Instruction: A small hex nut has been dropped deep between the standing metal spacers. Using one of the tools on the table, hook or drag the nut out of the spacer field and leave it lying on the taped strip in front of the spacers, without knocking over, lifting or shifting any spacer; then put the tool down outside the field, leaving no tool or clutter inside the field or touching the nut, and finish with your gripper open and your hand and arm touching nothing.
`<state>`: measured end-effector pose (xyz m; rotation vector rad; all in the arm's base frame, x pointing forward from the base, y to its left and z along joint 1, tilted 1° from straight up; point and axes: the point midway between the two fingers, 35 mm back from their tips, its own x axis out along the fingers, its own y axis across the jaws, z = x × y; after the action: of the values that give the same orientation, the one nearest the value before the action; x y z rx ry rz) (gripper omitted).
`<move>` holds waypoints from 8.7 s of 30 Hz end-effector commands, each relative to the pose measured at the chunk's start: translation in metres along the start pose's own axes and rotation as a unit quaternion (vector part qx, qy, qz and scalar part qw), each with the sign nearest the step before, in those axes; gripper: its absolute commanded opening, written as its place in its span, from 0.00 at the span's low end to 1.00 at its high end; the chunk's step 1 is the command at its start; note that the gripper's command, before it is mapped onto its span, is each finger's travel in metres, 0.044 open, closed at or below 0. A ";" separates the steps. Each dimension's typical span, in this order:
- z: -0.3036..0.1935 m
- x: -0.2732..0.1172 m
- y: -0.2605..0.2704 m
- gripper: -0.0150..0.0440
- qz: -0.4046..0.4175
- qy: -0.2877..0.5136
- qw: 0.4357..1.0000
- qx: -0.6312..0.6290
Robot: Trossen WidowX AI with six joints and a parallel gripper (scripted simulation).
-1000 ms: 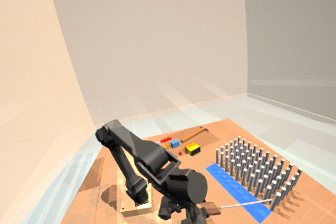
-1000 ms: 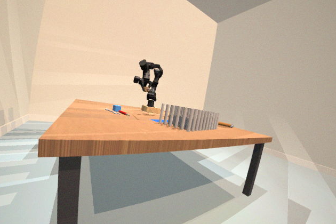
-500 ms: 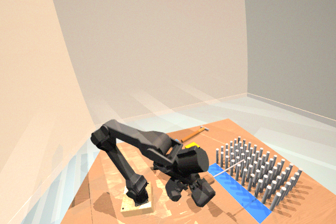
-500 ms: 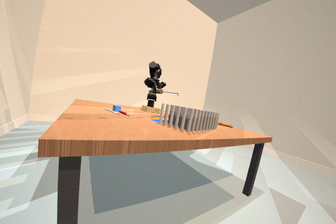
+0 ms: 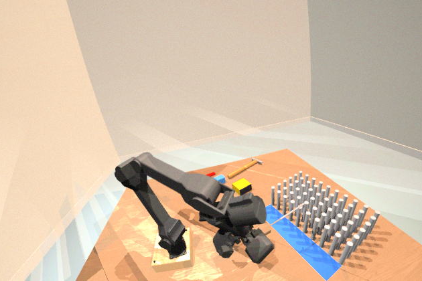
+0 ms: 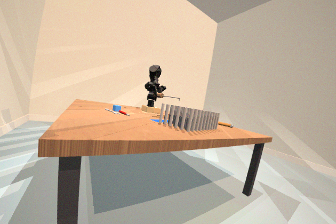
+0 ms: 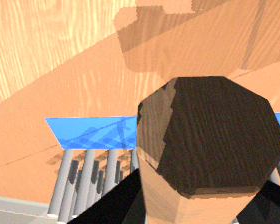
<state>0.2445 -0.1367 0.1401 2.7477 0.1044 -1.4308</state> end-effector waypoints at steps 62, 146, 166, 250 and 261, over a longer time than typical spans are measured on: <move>0.048 0.117 -0.006 0.25 0.000 0.007 1.000 -0.001; -0.011 0.154 -0.006 0.25 0.001 0.010 1.000 0.000; -0.023 0.161 -0.006 0.25 0.001 0.011 1.000 0.000; -0.020 0.183 -0.008 0.25 0.000 0.011 1.000 -0.001; -0.014 0.180 -0.009 0.25 -0.001 0.011 1.000 -0.001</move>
<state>0.3601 -0.1203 -0.0001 2.7635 0.1003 -1.4090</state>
